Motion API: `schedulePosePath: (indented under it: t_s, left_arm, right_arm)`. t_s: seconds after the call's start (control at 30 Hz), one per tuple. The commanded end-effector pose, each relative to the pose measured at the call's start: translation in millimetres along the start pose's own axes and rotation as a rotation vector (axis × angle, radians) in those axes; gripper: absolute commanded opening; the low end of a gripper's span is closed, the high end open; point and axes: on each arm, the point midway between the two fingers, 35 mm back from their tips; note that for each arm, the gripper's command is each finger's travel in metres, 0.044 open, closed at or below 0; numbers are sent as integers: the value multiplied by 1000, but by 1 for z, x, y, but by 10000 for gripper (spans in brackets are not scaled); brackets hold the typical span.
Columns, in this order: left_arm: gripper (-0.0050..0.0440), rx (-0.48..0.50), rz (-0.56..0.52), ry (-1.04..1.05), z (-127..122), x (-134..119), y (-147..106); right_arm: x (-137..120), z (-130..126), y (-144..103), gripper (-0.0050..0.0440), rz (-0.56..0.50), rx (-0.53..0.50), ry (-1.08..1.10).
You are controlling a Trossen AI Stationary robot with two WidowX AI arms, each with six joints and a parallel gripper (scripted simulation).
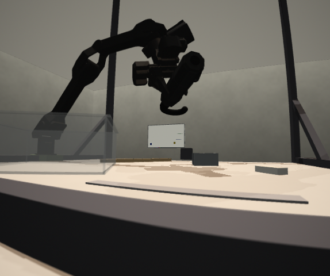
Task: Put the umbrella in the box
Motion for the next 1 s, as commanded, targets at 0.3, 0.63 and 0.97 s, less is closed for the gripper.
schedulePosePath:
  t_s: [0.3,0.63,0.97]
  left_arm:
    - [400,39,40,-4,18,9,13]
    - [400,214,121,-116,65,43,92]
    - [400,419,-39,-255,77,111,173]
  right_arm:
    - [13,-6,-25,-50,-32,50,11]
    - [15,-52,-30,-50,-32,47,10]
    - [17,-152,-40,-50,-34,40,6]
Point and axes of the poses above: on each arm, the point midway between the two fingers, 35 mm back from their tips, its own y axis out along the fingers, its own z axis across the jaws, x = y × z, and after that the axes turned 4 degrees about y, right-handed
